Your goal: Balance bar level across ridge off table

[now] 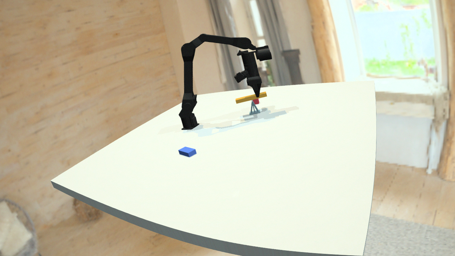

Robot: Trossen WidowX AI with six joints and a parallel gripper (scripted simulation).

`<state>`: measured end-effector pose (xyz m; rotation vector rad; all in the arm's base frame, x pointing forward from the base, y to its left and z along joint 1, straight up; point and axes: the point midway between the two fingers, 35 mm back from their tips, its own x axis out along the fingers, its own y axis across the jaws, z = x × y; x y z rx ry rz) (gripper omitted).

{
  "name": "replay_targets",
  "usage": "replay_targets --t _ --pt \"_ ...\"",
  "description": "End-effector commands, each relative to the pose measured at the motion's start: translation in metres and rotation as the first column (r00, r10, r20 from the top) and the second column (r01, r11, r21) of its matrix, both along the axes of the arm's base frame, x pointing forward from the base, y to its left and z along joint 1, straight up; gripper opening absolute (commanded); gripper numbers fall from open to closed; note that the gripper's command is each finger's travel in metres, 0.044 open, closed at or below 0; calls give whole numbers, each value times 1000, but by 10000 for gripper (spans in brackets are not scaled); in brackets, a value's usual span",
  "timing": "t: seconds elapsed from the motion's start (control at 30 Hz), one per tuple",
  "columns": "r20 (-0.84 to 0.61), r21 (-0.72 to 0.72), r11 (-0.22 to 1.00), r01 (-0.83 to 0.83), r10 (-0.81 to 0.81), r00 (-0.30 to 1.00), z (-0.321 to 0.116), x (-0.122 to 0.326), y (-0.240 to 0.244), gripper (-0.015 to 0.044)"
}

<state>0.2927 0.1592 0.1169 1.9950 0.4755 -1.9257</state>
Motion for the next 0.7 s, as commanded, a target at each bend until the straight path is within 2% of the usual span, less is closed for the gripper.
replay_targets --t 0.0,0.67 --pt "-2 4 1000 3 -3 1000 -1 0 1 0" --pt "-2 4 1000 3 -3 1000 -2 0 1 0"
